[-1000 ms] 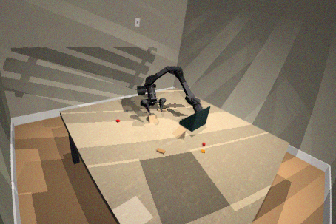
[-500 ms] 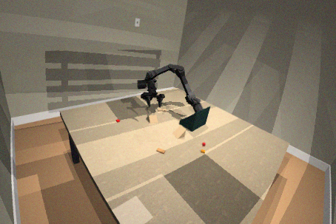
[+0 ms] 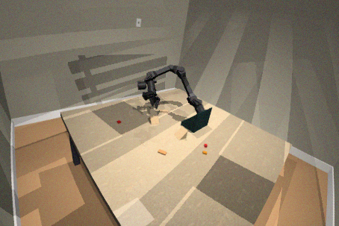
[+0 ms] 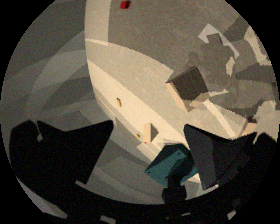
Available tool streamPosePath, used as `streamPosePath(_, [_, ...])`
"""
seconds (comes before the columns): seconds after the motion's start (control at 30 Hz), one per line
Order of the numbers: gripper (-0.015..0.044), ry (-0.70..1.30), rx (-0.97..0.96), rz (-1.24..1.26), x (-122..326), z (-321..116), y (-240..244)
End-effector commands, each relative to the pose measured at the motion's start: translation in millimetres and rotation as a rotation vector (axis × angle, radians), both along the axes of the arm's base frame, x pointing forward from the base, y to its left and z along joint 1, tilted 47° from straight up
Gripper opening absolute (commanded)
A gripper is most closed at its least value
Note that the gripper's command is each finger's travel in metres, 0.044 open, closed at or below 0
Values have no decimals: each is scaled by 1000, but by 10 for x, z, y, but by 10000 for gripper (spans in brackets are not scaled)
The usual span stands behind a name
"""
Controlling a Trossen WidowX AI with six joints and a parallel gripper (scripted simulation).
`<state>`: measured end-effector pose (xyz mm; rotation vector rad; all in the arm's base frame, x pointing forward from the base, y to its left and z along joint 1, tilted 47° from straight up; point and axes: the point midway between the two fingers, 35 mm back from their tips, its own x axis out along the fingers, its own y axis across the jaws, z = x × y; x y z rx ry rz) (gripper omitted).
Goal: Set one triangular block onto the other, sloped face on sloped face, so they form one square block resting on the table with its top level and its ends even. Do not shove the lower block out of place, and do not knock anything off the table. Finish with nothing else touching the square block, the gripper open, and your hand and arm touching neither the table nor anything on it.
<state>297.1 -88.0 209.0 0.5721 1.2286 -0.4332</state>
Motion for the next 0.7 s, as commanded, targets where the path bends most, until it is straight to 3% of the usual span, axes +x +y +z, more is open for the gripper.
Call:
streamPosePath(0.0, [440, 10, -213, 714, -31, 103, -294])
streamPosePath(0.67, [440, 30, -461, 1534, -115, 213, -609])
